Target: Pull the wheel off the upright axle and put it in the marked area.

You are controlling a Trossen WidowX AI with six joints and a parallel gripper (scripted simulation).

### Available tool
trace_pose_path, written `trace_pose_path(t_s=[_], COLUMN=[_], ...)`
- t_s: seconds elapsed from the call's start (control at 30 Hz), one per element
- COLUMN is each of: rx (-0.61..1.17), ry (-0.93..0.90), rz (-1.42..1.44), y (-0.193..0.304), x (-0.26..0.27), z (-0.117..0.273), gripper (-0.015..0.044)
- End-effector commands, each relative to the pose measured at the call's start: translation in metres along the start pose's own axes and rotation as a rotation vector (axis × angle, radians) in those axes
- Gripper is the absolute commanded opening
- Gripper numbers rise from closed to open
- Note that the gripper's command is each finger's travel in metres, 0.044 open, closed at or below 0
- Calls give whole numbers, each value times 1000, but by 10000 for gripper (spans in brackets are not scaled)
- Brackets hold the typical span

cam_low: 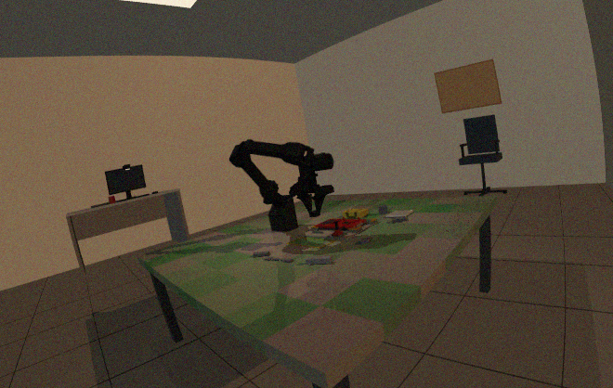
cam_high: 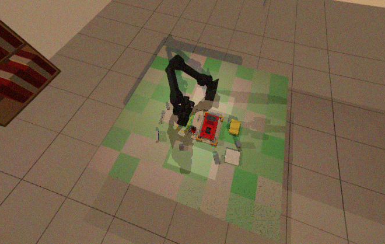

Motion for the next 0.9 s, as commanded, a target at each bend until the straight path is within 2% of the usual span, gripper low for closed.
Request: trace_pose_path(t_s=[0.0,0.33,0.63,0.87], rx=[-6,-7,-7,-4], ry=[1,0,0,1], rz=[7,6,5,5], y=[-15,-30,-30,-29], x=[-8,-16,-16,-14], z=[0,-3,-24,-56], gripper=[0,0,0,0])
Point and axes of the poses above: the point midway between the two fingers, 35 mm back from their tips, its own z axis back along the fingers, its own x axis across the jaws, y = z × x, the point moved 9 cm from there along z, back along the fingers, and after that the axes turned 14 degrees about -z, right-handed, at the moved point
